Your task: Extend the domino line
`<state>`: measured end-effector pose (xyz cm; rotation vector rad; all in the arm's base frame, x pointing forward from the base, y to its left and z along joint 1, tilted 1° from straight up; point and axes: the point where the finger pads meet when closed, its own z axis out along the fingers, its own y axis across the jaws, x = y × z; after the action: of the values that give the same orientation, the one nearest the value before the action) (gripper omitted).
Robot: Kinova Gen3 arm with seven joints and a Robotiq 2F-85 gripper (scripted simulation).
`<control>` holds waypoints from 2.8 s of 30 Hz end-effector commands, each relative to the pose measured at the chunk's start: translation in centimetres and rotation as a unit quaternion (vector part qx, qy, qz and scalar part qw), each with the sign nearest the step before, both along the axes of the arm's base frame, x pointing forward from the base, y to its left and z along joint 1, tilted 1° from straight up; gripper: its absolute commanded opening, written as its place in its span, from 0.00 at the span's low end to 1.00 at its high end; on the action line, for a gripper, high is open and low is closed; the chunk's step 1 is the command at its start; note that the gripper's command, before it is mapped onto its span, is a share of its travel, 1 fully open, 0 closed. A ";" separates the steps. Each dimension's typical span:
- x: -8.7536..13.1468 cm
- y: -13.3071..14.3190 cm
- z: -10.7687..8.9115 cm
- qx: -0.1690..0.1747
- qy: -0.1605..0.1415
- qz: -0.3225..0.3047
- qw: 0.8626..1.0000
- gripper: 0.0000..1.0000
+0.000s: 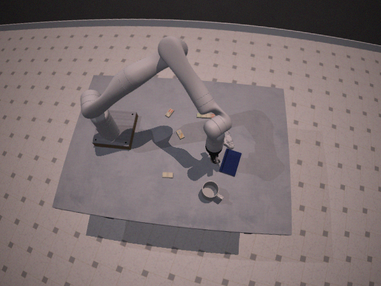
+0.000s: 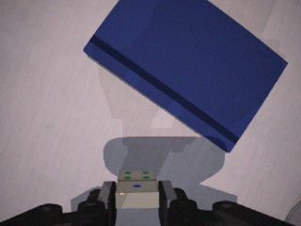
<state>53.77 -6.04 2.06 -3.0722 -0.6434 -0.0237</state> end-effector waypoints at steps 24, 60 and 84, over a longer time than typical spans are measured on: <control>-0.1 -0.1 0.1 0.005 -0.013 0.000 1.000 0.33; -0.5 -0.2 0.1 0.018 -0.041 0.000 0.999 0.33; -0.7 -0.3 0.1 0.026 -0.061 0.000 0.998 0.33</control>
<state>53.02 -6.37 2.05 -3.0396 -0.6367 -0.2164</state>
